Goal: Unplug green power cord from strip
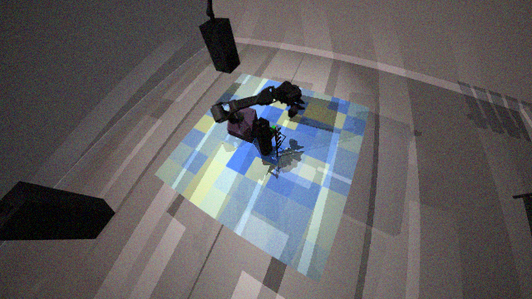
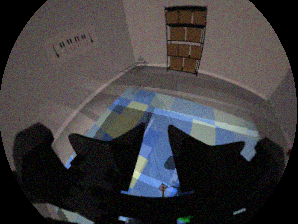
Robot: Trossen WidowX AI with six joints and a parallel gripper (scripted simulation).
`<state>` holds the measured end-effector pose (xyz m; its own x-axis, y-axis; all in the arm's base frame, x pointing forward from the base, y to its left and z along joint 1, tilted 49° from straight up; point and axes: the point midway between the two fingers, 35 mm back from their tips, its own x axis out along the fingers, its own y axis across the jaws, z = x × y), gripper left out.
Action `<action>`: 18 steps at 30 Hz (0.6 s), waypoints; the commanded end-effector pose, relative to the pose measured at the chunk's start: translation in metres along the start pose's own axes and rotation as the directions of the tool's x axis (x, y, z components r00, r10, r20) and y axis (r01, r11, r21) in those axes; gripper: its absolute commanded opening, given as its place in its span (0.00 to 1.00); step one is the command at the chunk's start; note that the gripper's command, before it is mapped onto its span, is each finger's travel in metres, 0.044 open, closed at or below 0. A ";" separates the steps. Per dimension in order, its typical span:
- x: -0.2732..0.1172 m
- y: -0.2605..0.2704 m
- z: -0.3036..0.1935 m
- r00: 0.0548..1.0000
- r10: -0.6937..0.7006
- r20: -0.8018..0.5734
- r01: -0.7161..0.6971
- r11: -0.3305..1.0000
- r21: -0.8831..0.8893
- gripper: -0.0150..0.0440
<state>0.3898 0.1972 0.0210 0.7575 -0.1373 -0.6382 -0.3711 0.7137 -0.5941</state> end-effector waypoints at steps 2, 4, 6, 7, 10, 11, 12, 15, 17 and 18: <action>-0.006 -0.005 -0.094 0.872 -0.006 -0.490 -0.230 0.878 -0.420 0.53; -0.013 -0.010 -0.109 0.822 -0.020 -0.569 -0.310 0.822 -0.477 0.53; -0.020 -0.015 -0.122 0.769 -0.039 -0.638 -0.388 0.764 -0.515 0.53; -0.024 -0.018 -0.128 0.742 -0.051 -0.669 -0.426 0.735 -0.528 0.53; -0.037 -0.028 -0.145 0.656 -0.090 -0.749 -0.534 0.646 -0.545 0.53; -0.042 -0.031 -0.149 0.627 -0.106 -0.772 -0.567 0.618 -0.545 0.53; -0.047 -0.035 -0.154 0.596 -0.122 -0.794 -0.601 0.588 -0.542 0.53; -0.056 -0.042 -0.161 0.540 -0.152 -0.828 -0.661 0.532 -0.529 0.53; -0.056 -0.042 -0.161 0.540 -0.152 -0.828 -0.661 0.532 -0.529 0.53; -0.056 -0.042 -0.161 0.540 -0.152 -0.828 -0.661 0.532 -0.529 0.53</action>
<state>0.3048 0.0957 -0.0195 0.2137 -0.6008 -0.7703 -0.8729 0.2365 -0.4266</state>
